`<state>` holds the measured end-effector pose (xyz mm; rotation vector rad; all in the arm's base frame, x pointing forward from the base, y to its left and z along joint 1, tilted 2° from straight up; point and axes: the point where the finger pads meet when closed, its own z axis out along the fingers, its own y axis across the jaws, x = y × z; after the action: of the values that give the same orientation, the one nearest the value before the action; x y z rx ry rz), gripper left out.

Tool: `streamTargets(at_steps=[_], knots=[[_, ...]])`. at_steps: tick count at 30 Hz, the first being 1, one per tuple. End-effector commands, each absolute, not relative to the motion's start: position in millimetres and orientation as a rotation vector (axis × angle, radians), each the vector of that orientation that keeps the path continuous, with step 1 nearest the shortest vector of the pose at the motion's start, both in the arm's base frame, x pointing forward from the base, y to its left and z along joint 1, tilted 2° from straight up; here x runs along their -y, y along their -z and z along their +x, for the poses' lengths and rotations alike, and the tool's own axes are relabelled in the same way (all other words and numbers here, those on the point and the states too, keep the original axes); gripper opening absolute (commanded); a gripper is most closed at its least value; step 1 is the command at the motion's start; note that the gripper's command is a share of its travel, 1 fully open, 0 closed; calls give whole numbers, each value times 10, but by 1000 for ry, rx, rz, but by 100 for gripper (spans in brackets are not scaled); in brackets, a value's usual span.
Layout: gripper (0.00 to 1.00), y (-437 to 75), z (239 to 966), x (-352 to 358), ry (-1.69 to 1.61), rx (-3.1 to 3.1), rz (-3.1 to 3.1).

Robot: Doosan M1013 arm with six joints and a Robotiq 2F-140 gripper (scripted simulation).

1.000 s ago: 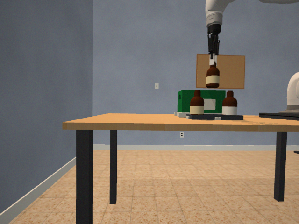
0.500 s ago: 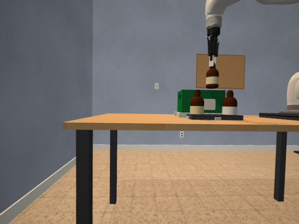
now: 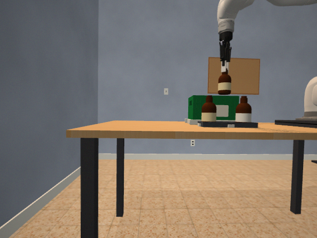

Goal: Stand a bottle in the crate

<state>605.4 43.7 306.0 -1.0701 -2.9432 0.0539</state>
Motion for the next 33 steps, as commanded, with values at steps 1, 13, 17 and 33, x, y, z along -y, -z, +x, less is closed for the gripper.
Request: streamTargets(at_steps=[1, 13, 17, 33], knots=[[0, -3062, 6046, -404, -53, 2943, -1070], [0, -3071, 5985, -140, -53, 2943, -1070], [0, -3073, 5975, -99, -53, 2943, -1070], [0, -3082, 5911, 181, -53, 2943, -1070]])
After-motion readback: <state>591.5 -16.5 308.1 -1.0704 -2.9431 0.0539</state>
